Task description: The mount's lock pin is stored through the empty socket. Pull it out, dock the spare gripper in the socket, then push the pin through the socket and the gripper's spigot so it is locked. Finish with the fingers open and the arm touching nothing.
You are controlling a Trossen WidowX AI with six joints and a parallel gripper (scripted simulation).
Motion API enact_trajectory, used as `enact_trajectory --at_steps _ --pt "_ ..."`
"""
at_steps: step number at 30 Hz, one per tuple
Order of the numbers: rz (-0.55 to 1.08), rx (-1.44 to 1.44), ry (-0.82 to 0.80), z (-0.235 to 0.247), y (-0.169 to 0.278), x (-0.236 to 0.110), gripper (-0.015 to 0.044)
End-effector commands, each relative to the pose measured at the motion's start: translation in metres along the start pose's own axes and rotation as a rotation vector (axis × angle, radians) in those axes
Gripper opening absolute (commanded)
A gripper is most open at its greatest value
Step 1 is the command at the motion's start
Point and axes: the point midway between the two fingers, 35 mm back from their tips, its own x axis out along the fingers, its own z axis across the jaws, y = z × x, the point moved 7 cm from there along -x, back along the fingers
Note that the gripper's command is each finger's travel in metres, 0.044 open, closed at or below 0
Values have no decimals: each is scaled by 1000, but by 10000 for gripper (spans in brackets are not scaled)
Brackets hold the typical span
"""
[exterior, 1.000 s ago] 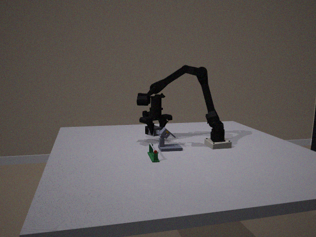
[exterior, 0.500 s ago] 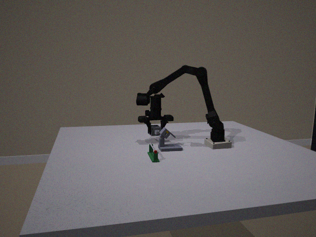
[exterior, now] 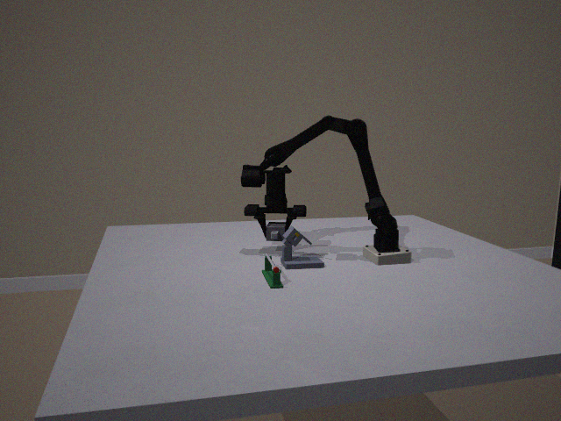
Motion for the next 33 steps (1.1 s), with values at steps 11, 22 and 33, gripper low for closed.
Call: enact_trajectory --at_steps 11,22,33 --pt "-3 325 -6 3 1 -2 0" --pt "-2 594 -8 5 3 -3 0" --pt "0 863 -9 7 4 -3 0"
